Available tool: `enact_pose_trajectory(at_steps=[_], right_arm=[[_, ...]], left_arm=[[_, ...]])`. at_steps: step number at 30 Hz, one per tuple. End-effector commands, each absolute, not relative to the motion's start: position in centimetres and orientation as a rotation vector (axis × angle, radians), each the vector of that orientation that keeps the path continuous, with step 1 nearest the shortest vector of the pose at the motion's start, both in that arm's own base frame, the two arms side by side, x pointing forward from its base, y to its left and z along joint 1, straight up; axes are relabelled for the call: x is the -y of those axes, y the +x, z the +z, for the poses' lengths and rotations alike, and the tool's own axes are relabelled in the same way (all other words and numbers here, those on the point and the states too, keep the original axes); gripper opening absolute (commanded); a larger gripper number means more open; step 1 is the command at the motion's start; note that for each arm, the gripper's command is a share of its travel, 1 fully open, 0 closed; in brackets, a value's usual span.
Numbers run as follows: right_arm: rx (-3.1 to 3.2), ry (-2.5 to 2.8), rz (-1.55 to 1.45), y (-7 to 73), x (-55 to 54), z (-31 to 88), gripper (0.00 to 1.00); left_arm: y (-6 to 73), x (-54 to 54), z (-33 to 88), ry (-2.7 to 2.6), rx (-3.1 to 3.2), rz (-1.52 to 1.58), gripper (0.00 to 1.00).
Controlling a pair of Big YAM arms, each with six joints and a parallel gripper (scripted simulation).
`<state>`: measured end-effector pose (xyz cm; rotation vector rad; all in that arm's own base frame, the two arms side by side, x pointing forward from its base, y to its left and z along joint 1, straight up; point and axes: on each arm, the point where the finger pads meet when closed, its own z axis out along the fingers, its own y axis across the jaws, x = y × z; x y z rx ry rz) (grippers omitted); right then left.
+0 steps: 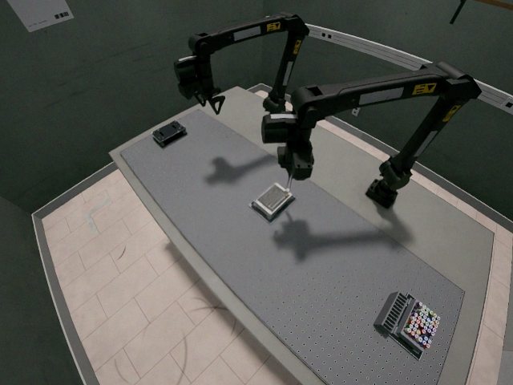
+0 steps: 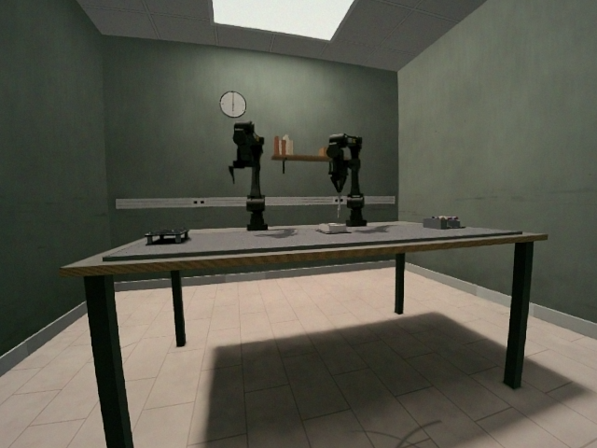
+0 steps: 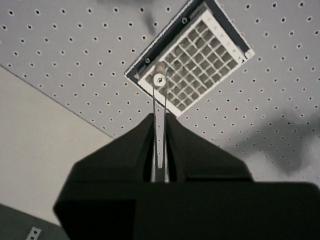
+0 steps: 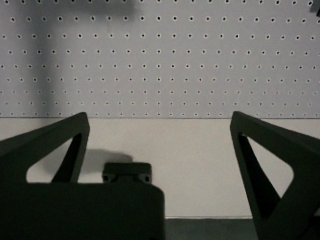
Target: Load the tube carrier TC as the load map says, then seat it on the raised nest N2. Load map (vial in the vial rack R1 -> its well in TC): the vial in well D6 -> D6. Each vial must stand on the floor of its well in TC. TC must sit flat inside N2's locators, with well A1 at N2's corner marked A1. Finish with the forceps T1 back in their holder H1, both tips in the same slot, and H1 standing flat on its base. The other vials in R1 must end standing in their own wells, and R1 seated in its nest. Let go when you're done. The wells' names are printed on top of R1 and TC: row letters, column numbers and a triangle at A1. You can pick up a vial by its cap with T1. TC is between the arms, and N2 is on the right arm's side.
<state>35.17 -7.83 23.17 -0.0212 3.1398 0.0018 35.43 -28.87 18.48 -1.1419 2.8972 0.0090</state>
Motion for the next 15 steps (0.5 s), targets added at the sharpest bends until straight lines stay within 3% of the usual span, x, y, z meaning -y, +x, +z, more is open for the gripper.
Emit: enact_pose_trajectory(at_steps=[1, 15], right_arm=[[-3.106, -0.007, -0.012, 35.9, 8.0, 24.4, 1.00], [-3.106, -0.007, -0.012, 35.9, 8.0, 24.4, 1.00]], left_arm=[[36.4, 30.7, 19.8, -1.156, -2.876, -0.023, 0.09], [35.9, 34.0, 19.7, -1.159, -2.884, -0.037, 0.09]])
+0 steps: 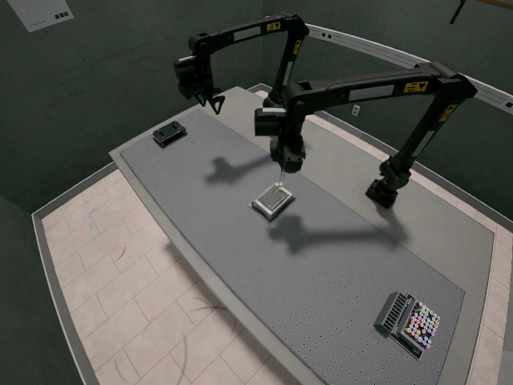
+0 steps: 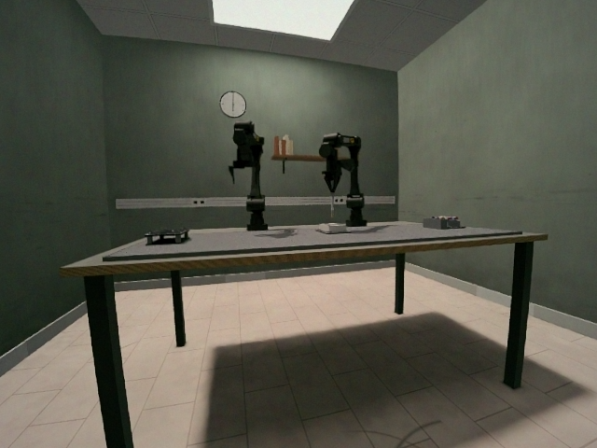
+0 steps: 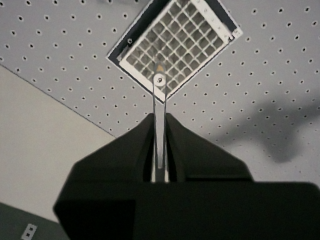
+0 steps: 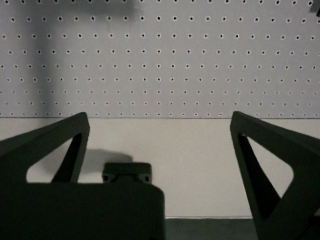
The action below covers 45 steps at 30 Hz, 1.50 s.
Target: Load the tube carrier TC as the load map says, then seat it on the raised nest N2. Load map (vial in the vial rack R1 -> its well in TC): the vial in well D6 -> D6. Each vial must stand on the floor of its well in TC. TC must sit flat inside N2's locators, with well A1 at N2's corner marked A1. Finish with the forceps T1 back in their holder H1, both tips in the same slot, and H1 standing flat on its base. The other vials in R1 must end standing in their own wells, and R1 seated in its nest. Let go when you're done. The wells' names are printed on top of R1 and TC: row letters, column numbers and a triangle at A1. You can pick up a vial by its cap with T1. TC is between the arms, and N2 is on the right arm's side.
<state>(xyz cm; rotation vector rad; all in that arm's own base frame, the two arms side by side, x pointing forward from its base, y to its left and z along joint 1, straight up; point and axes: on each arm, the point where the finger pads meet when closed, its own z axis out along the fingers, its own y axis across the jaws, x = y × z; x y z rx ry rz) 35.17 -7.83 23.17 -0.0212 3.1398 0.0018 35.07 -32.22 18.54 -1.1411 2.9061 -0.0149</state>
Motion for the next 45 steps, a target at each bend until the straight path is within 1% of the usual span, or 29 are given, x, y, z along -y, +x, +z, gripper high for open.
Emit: enact_pose_trajectory(at_steps=[1, 12, 14, 16, 34, 45], right_arm=[[-3.106, -0.007, -0.012, 35.9, 8.0, 24.4, 1.00], [-3.106, -0.007, -0.012, 35.9, 8.0, 24.4, 1.00], [-3.106, -0.007, -0.012, 35.9, 8.0, 24.4, 1.00], [-3.106, -0.007, -0.012, 35.9, 8.0, 24.4, 1.00], [-3.106, -0.007, -0.012, 35.9, 8.0, 24.4, 1.00], [-3.106, -0.007, -0.012, 35.9, 8.0, 24.4, 1.00]], left_arm=[[35.9, 34.0, 19.7, -1.158, -2.882, -0.032, 0.09], [35.7, 35.0, 19.8, -1.157, -2.879, -0.022, 0.09], [35.1, 33.3, 18.1, -1.177, -2.883, 0.053, 0.09], [35.2, 32.9, 17.9, -1.186, -2.882, 0.063, 0.09], [35.8, 33.4, 20.1, -1.157, -2.860, -0.054, 0.09], [35.5, 33.0, 19.7, -1.159, -2.867, -0.019, 0.09]])
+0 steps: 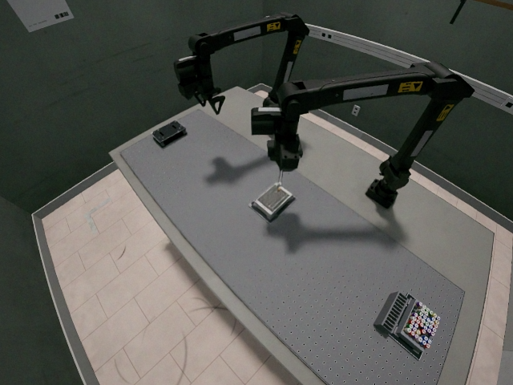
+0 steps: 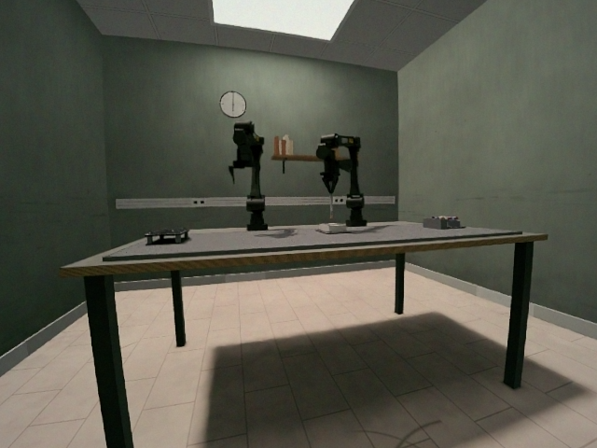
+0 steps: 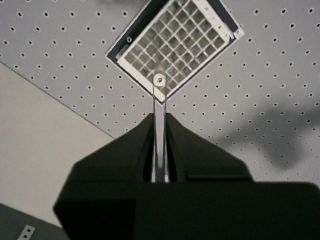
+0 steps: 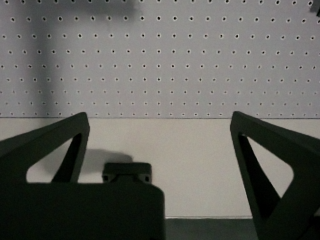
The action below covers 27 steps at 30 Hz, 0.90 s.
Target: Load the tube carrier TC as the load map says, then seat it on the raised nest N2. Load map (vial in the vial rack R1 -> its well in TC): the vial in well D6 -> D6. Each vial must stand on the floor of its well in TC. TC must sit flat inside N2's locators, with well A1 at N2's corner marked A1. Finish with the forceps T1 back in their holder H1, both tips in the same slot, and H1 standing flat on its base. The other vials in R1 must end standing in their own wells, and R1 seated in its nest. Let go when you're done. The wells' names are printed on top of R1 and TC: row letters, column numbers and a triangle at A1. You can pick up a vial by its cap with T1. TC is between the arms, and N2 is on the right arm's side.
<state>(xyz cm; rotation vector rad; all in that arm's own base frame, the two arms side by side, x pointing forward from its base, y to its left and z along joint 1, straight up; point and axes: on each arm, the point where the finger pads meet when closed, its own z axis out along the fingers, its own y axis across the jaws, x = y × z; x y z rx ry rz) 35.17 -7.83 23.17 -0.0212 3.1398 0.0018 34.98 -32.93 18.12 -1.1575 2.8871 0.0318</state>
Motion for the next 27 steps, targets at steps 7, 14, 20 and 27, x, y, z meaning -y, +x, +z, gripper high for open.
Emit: enact_pose_trajectory(at_steps=[7, 14, 20, 27], right_arm=[[-3.106, -0.007, -0.012, 35.87, 8.03, 24.41, 1.00], [-3.106, -0.007, -0.012, 35.87, 8.03, 24.41, 1.00], [-3.106, -0.007, -0.012, 35.87, 8.03, 24.41, 1.00], [-3.106, -0.007, -0.012, 35.87, 8.03, 24.41, 1.00]], left_arm=[[35.49, 32.98, 19.98, -1.158, -2.866, -0.019, 0.09], [35.42, 32.90, 19.95, -1.159, -2.867, -0.012, 0.09], [35.49, 32.95, 20.10, -1.158, -2.865, -0.016, 0.09], [35.47, 32.92, 20.15, -1.158, -2.865, -0.014, 0.09]])
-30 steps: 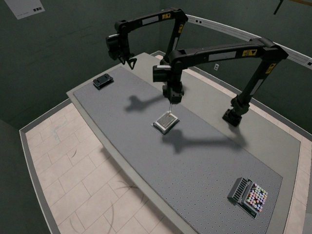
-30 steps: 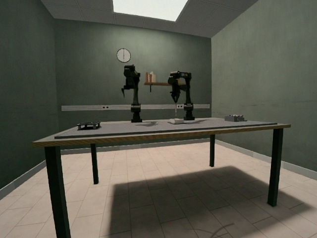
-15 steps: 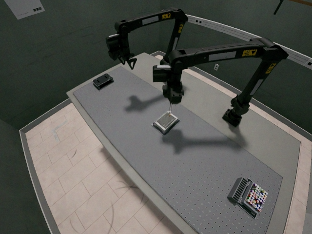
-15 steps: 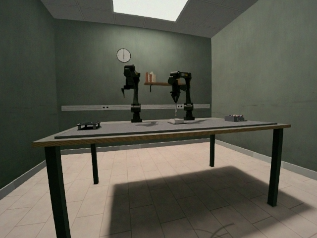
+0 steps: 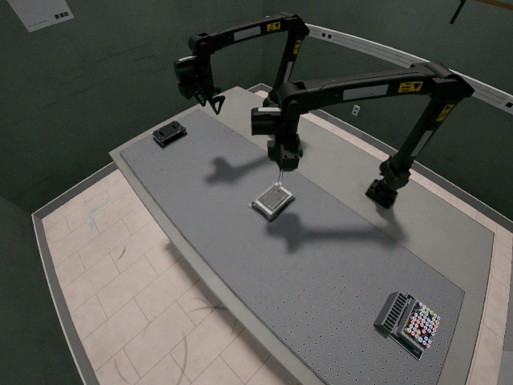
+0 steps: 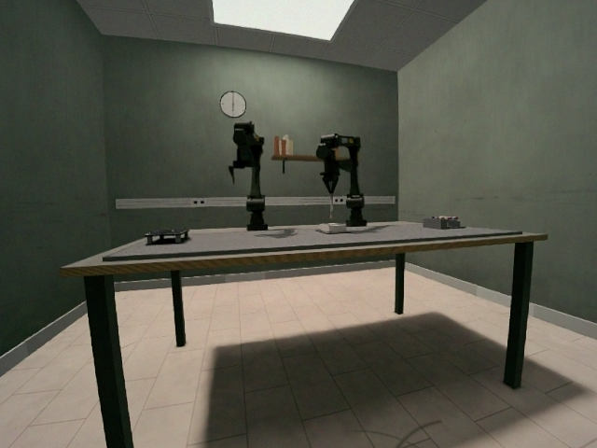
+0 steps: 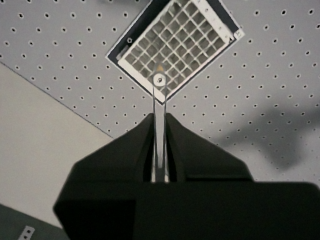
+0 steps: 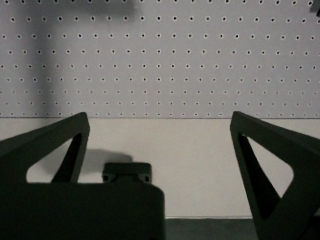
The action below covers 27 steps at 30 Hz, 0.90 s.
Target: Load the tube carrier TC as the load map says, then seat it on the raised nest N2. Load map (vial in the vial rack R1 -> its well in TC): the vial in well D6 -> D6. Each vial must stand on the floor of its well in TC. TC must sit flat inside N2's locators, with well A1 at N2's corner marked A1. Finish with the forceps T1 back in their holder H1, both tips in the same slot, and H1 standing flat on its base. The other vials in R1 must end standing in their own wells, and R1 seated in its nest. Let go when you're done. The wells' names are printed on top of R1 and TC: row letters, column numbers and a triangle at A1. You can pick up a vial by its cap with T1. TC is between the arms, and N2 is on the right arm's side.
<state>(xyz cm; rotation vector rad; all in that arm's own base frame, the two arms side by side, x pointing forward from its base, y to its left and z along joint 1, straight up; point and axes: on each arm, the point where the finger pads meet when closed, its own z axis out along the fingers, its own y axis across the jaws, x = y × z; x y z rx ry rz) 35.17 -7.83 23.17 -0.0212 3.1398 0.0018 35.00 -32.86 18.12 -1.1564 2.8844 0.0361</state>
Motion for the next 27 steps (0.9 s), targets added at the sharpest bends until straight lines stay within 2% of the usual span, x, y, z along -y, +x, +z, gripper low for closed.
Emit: enact_pose_trajectory(at_steps=[1, 27], right_arm=[[-3.106, -0.007, -0.012, 35.87, 8.03, 24.41, 1.00], [-3.106, -0.007, -0.012, 35.87, 8.03, 24.41, 1.00]], left_arm=[[35.48, 32.92, 20.18, -1.158, -2.865, -0.014, 0.09], [35.52, 32.93, 20.17, -1.157, -2.864, -0.016, 0.09]])
